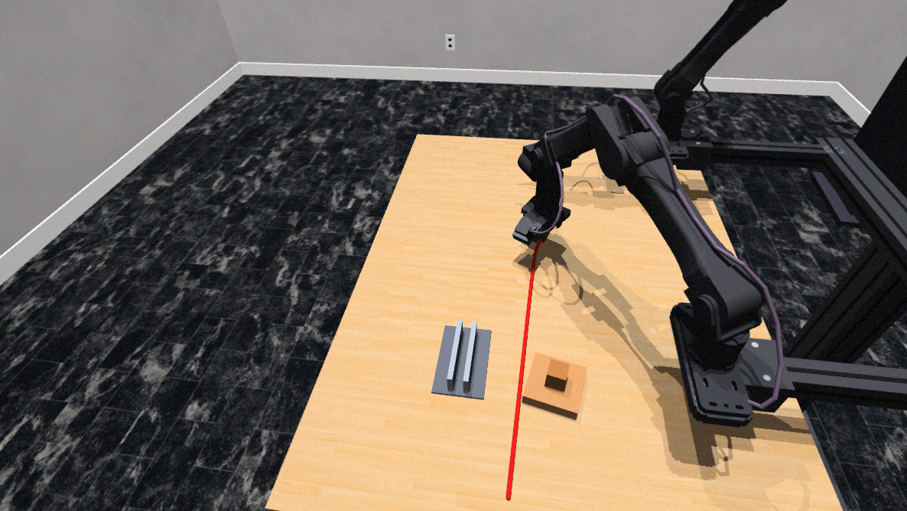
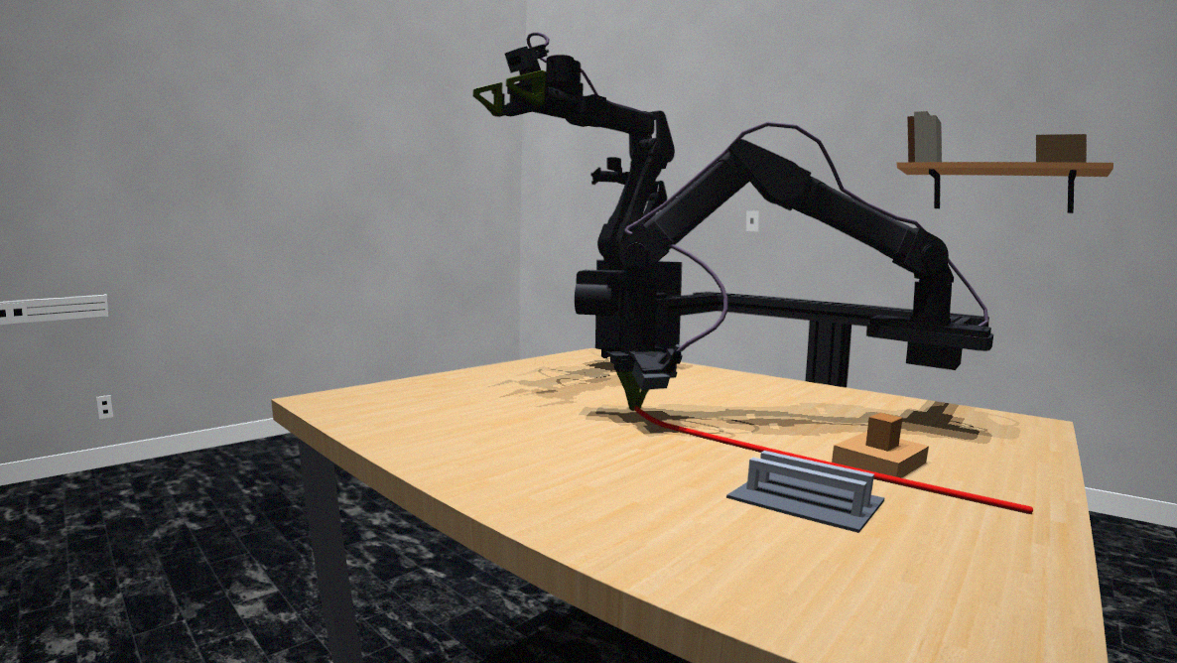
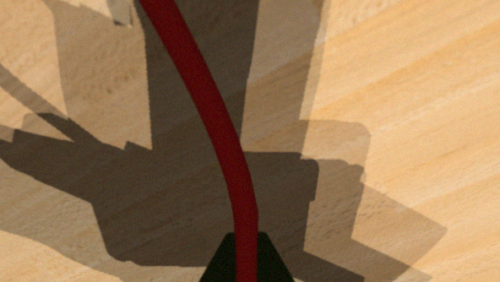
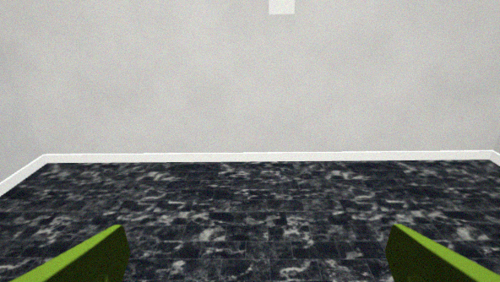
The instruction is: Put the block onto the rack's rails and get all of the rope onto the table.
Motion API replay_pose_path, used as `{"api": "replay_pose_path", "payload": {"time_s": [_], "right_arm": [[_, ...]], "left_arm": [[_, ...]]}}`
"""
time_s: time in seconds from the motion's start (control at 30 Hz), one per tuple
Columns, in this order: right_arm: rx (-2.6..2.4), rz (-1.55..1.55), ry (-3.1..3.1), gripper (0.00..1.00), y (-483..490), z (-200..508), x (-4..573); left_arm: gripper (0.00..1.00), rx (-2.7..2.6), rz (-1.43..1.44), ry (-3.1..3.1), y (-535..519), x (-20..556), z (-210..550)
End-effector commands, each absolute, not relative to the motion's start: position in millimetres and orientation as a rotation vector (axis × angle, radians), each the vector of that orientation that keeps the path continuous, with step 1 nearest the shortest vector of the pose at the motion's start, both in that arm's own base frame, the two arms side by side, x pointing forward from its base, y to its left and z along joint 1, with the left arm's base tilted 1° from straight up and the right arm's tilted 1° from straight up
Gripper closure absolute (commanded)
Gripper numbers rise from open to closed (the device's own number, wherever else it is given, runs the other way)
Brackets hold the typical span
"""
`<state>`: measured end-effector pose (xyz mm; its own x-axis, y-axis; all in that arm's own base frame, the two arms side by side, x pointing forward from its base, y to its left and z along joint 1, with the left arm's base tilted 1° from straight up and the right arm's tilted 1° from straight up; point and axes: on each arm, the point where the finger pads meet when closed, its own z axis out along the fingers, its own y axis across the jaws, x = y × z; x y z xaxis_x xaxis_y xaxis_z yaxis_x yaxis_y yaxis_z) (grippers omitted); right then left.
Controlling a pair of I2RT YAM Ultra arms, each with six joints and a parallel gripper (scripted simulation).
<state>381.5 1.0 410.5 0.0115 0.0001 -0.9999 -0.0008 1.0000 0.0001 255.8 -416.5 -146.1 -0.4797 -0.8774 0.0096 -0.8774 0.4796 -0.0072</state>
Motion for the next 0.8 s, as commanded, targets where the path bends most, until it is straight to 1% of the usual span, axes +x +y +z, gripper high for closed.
{"api": "replay_pose_path", "payload": {"time_s": [0.0,0.27,0.47,0.63,0.77], "right_arm": [[-0.019,0.010,1.457,0.00,6,452,368],[-0.019,0.010,1.457,0.00,6,452,368],[-0.019,0.010,1.457,0.00,6,452,368],[-0.019,0.010,1.457,0.00,6,452,368],[-0.019,0.010,1.457,0.00,6,452,368]], "left_arm": [[0.91,1.595,0.062,-2.699,-428,259,-134],[0.91,1.570,0.054,-2.716,-439,254,-139],[0.91,1.599,0.117,-2.699,-442,269,-120],[0.91,1.586,0.091,-2.707,-441,263,-128],[0.91,1.576,0.130,-2.712,-449,264,-117]]}}
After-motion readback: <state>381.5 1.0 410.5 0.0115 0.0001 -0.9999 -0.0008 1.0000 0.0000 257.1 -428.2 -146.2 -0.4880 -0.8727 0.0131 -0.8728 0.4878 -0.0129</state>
